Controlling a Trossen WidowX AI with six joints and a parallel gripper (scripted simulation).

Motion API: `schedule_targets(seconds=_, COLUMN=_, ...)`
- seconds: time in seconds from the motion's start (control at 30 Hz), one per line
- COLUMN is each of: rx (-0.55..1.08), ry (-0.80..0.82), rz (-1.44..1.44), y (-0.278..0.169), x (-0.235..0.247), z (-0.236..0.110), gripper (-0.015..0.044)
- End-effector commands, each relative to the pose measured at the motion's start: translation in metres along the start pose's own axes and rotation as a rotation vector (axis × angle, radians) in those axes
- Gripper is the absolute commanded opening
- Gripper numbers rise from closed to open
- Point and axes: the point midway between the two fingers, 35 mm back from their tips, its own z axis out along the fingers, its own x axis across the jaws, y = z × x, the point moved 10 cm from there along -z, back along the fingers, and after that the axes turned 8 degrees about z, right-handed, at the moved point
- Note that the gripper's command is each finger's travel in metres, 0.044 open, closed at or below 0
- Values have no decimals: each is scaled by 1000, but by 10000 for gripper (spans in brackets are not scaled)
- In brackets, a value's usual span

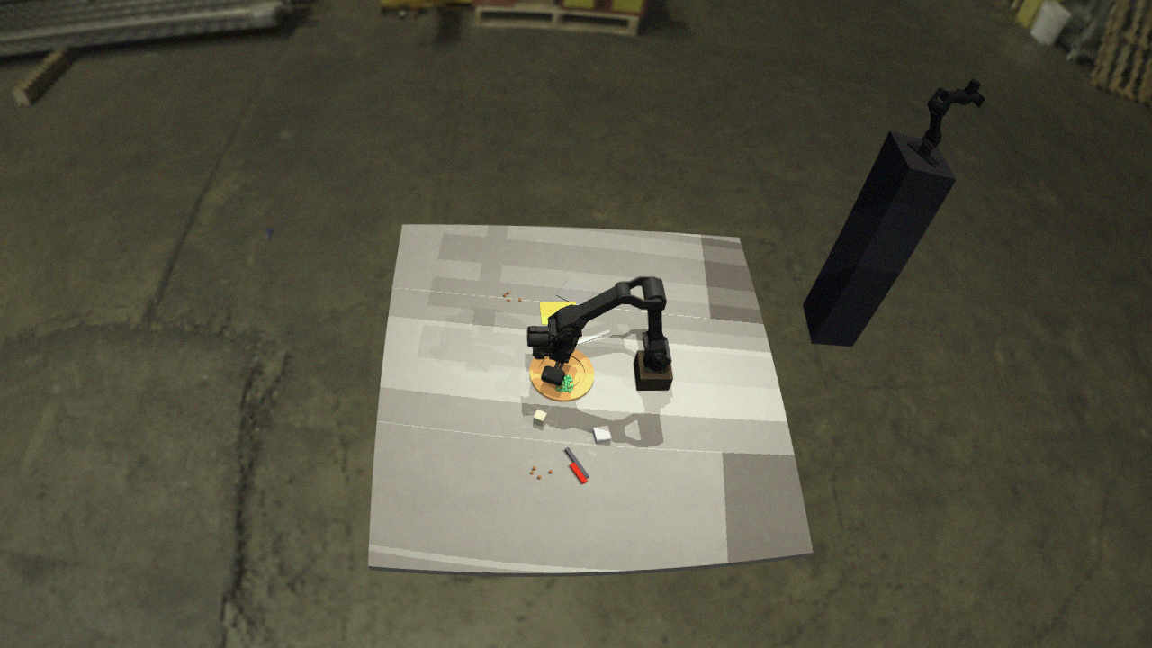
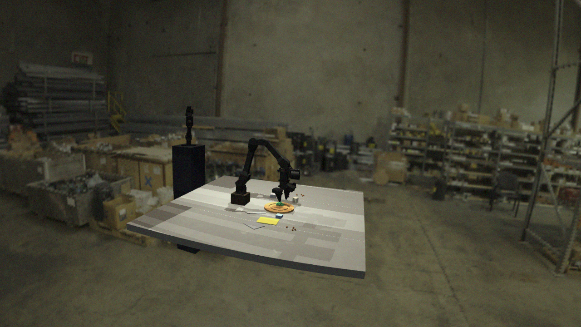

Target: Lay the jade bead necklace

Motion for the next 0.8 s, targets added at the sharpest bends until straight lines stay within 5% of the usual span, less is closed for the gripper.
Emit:
schedule_targets(seconds=0.0, rx=1, ry=0, rz=13, y=3, x=0, z=-3, gripper=177)
schedule_targets(seconds=0.1, rx=1, ry=0, rz=13, y=3, x=0, z=10, gripper=120)
schedule_targets(seconds=0.77, rx=-2, ry=2, rz=11, y=3, x=0, z=27, gripper=120)
